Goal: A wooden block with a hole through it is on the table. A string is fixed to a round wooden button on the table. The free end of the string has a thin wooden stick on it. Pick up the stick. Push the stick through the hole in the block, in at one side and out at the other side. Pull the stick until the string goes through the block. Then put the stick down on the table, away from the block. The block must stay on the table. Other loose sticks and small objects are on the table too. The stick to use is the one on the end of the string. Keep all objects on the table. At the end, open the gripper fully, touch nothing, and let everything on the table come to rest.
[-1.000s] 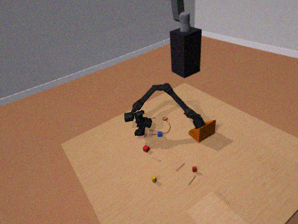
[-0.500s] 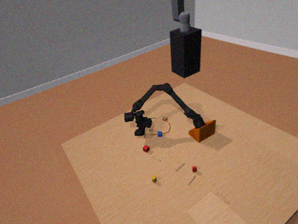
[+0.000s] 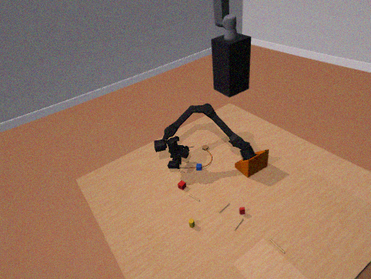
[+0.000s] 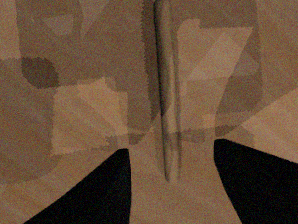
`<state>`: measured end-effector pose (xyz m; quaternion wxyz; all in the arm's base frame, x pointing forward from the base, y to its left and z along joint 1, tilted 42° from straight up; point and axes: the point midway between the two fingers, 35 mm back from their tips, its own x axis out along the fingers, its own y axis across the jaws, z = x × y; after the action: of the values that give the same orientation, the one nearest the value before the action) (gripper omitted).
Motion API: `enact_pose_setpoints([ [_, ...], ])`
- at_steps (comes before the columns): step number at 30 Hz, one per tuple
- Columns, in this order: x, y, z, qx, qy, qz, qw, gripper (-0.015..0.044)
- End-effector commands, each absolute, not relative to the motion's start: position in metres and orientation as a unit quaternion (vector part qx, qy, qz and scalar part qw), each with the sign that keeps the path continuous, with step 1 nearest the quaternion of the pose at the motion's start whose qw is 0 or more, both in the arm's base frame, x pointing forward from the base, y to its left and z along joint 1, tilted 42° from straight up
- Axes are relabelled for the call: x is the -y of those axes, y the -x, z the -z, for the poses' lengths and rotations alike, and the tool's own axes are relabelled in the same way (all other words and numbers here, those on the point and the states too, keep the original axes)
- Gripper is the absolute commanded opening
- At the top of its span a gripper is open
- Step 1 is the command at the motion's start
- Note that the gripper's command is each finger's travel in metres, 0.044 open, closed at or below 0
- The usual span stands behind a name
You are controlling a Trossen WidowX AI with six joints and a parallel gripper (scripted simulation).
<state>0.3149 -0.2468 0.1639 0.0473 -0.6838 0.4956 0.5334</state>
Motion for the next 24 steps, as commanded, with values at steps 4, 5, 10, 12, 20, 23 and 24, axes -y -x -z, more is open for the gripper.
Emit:
enact_pose_setpoints([
  [4, 0.198, -0.318, -0.215, -0.490, 0.693, -0.526, 0.048, 0.0210],
  [5, 0.198, -0.318, -0.215, -0.490, 0.693, -0.526, 0.048, 0.0210],
  [10, 0.199, -0.322, -0.212, -0.484, 0.699, -0.524, 0.046, 0.0289],
  [12, 0.199, -0.322, -0.212, -0.484, 0.699, -0.524, 0.046, 0.0341],
  [20, 0.181, -0.322, -0.232, -0.485, 0.700, -0.523, 0.047, 0.0440],
  [23, 0.184, -0.323, -0.228, -0.482, 0.701, -0.524, 0.047, 0.0440],
  [24, 0.183, -0.323, -0.229, -0.482, 0.701, -0.524, 0.047, 0.0440],
])
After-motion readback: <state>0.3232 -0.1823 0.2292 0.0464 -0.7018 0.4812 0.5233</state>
